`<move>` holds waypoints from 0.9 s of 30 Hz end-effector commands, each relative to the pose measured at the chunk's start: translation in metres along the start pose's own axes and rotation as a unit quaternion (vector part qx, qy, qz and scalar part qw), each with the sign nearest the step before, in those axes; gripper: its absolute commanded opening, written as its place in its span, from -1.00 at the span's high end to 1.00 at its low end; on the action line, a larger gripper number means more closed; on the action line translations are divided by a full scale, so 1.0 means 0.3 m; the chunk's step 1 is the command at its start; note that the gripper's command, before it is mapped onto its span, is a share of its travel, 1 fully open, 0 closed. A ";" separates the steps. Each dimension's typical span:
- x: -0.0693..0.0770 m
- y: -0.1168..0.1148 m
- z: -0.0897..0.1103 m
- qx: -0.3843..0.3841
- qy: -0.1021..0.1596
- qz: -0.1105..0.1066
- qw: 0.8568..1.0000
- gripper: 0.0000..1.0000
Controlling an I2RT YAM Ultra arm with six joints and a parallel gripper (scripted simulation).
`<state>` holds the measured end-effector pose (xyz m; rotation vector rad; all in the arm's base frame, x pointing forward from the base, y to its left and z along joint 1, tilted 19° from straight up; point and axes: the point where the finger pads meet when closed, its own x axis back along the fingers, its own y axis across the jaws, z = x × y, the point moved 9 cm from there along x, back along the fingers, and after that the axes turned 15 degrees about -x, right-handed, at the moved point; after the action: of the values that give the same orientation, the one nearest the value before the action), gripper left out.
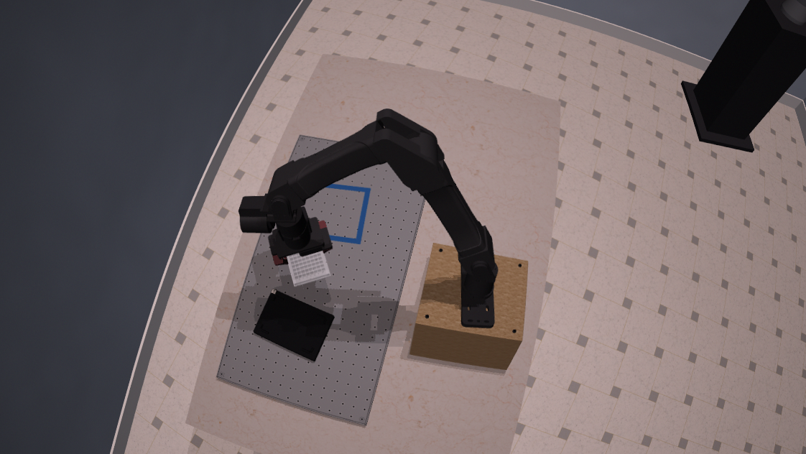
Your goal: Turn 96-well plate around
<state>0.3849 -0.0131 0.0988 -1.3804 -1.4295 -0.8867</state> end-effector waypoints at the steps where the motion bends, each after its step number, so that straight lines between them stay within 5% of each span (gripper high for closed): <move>1: 0.030 0.036 0.044 -0.007 -0.004 -0.016 1.000 1.00; 13: 0.034 0.061 0.153 -0.005 -0.003 -0.012 1.000 1.00; 14: 0.078 0.062 0.149 -0.011 -0.004 -0.029 1.000 1.00; 16: 0.035 0.069 0.185 -0.005 -0.004 -0.012 1.000 1.00; 27: 0.041 0.101 0.305 -0.005 -0.002 -0.012 1.000 1.00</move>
<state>0.3981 0.0659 0.0710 -1.3803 -1.4325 -0.8804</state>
